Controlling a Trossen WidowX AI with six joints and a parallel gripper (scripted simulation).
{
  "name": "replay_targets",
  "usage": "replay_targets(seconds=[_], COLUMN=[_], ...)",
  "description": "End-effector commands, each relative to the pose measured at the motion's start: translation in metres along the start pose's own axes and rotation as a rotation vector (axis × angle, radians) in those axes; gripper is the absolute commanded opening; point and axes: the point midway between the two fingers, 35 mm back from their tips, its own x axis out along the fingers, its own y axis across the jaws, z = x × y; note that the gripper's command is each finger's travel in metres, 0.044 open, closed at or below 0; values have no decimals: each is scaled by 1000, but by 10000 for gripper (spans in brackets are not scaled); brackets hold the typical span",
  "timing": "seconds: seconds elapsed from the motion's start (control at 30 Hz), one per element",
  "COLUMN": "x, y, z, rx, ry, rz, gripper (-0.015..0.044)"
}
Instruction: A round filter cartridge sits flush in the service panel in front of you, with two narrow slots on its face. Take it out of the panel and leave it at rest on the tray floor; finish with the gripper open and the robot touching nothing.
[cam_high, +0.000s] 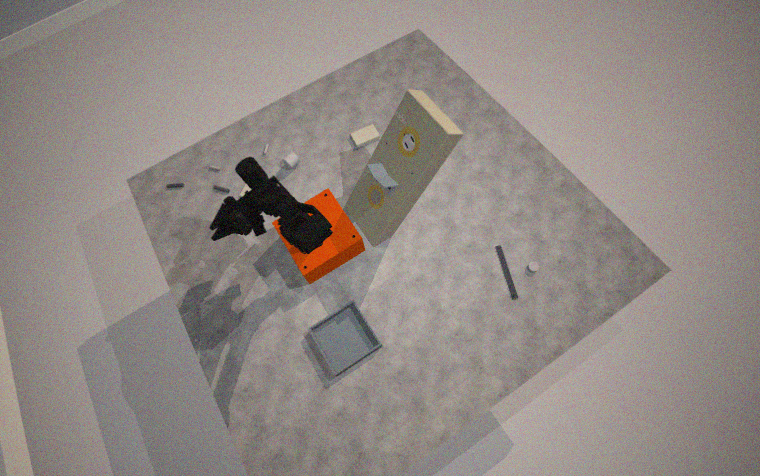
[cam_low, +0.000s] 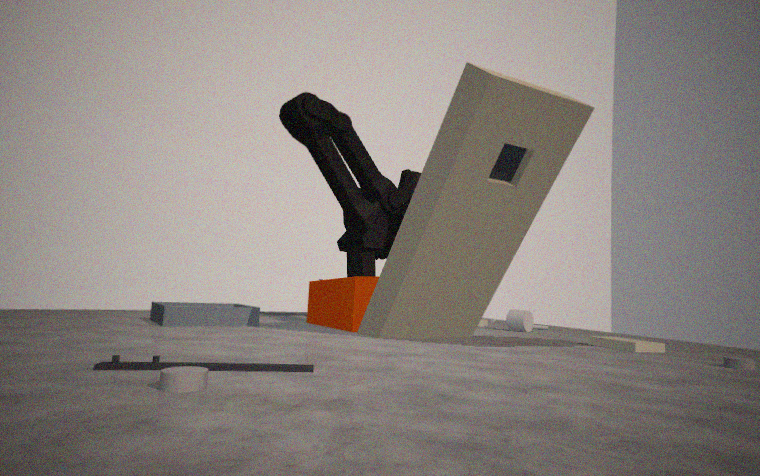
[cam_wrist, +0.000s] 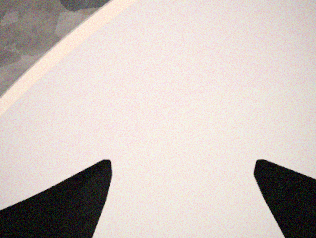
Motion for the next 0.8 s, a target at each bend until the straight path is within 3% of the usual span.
replay_targets(seconds=[0.0, 0.13, 0.33, 0.57, 0.77], x=[-1, -23, -90, -195, -291], y=[2, 34, 79, 98, 80], z=[-2, -33, -78, -106, -104], rx=[7, 151, 417, 710, 908], ry=[6, 133, 426, 864, 1311], rz=[11, 222, 564, 890, 1096], gripper=[374, 269, 111, 104, 104])
